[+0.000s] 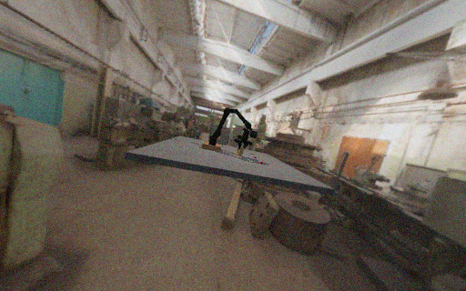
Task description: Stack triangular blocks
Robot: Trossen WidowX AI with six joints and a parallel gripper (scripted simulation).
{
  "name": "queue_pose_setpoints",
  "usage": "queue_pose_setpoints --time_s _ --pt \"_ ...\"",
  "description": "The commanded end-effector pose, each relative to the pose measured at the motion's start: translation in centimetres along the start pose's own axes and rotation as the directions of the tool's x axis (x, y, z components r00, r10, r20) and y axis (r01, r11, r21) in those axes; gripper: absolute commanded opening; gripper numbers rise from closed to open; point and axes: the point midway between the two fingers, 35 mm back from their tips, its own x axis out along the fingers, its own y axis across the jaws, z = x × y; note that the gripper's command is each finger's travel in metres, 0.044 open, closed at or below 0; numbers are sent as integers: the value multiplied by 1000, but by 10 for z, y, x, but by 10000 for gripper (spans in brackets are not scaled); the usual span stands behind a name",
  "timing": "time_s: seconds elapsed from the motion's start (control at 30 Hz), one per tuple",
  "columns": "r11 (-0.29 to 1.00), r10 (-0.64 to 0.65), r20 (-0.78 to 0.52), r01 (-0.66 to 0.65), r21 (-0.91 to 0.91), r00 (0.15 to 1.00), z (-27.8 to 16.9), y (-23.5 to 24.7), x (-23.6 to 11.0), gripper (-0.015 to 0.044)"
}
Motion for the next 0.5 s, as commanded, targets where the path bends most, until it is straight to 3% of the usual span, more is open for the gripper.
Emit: queue_pose_setpoints --time_s 0.0,0.47 --pt "1000 -14 -3 14 -1 1000 0 -2 -3 0" --pt "1000 -16 -3 16 0 1000 2 -2 -3 0"
